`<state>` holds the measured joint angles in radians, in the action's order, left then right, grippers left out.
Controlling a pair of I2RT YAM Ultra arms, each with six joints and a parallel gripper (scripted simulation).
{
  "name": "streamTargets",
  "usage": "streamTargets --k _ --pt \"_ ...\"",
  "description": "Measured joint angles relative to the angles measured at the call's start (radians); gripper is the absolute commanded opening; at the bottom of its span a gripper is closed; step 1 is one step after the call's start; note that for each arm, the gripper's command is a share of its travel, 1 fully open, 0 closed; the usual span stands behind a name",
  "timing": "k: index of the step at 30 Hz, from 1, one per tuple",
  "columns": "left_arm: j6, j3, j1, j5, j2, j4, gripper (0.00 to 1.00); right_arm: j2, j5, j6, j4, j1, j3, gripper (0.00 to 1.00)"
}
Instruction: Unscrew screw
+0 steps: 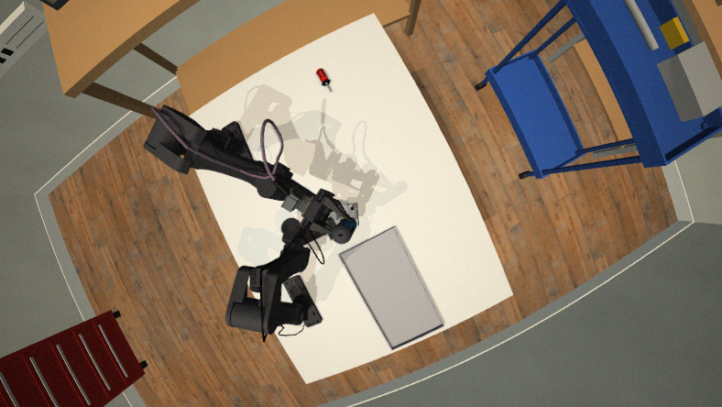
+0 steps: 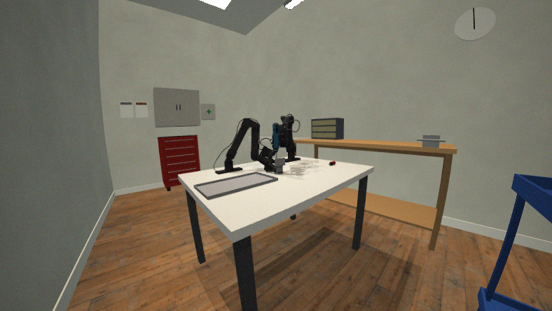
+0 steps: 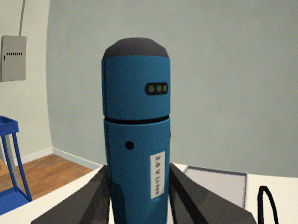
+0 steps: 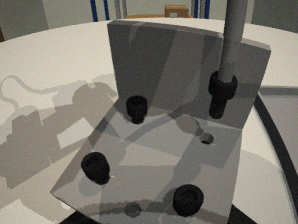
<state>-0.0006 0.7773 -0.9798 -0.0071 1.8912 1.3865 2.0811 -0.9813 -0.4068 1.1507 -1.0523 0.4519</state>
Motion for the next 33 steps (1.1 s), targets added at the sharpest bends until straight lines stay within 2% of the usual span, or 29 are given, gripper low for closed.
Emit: streamTargets --k 33 --pt "0.001 0.000 -0.003 -0.001 -0.033 -0.048 0.42 0.000 0.000 0.000 0.000 0.000 0.000 0.59"
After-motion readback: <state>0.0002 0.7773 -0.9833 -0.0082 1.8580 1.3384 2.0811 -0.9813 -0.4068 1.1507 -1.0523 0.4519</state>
